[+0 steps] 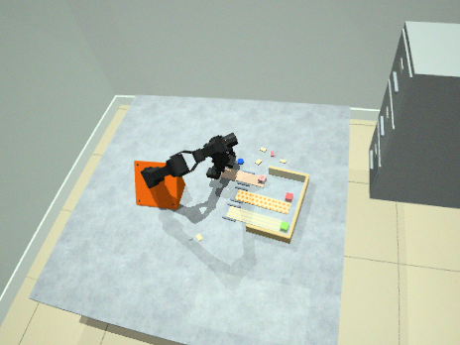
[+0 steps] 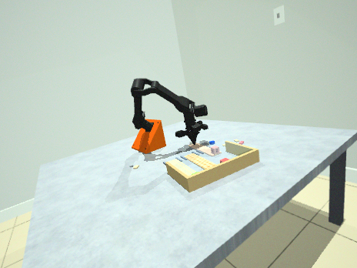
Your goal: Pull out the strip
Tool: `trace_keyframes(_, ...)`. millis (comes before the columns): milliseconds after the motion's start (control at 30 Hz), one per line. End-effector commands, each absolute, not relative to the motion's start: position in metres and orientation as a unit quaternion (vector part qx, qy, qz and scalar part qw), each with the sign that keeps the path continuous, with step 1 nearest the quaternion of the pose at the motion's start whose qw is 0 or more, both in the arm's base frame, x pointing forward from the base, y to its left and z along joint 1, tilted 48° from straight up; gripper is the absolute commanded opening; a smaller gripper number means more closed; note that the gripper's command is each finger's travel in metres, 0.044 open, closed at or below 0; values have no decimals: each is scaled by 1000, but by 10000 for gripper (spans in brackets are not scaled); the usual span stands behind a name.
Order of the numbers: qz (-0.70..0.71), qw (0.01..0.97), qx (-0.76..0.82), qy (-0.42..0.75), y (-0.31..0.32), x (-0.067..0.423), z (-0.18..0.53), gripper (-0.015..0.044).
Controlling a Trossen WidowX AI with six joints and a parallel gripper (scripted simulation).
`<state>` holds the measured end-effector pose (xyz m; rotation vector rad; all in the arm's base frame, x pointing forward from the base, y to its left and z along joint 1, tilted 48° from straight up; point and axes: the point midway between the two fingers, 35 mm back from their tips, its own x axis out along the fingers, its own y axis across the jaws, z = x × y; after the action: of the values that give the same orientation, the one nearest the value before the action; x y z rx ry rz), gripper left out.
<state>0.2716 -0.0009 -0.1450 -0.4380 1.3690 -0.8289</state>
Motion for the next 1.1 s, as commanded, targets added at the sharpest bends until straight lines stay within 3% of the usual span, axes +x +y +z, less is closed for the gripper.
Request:
trace_keyframes(0,-370,664,-193,621,-4,256,-148,0)
trace_keyframes(1067,-370,663,-193,622,0,235,-151,0)
